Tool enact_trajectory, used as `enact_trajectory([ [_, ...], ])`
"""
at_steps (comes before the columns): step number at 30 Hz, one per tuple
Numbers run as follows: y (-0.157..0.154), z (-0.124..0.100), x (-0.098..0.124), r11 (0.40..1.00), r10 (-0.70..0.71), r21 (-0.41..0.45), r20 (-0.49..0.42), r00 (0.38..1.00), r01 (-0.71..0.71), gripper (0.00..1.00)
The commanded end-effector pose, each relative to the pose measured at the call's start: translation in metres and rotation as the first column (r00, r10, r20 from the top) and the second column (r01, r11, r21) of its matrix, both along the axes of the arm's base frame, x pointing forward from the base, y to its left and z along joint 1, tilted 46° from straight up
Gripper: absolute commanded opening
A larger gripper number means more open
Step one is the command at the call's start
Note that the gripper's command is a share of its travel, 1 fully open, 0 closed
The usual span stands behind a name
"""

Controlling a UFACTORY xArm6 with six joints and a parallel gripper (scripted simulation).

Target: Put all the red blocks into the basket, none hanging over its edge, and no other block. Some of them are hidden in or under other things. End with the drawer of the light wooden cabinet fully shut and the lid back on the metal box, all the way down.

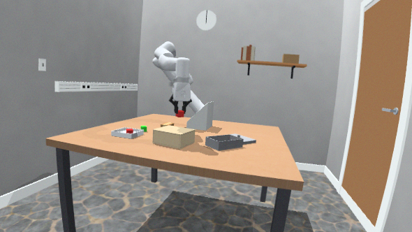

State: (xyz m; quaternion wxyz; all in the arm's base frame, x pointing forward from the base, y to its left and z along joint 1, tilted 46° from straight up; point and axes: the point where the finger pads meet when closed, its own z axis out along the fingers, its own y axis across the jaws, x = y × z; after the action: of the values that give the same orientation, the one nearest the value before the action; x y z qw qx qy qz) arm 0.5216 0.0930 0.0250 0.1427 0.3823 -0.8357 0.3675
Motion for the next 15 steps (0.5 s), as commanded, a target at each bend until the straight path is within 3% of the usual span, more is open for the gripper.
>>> enact_trajectory([
  [1, -0.030, 0.035, 0.007, 1.000, 0.010, 0.010, 0.011, 1.000, -0.010, 0.00],
  [2, -0.055, 0.059, 0.011, 1.000, 0.010, 0.010, 0.011, 1.000, -0.010, 0.00],
  [15, -0.160, 0.165, 0.029, 1.000, 0.010, 0.010, 0.011, 1.000, -0.010, 0.00],
])
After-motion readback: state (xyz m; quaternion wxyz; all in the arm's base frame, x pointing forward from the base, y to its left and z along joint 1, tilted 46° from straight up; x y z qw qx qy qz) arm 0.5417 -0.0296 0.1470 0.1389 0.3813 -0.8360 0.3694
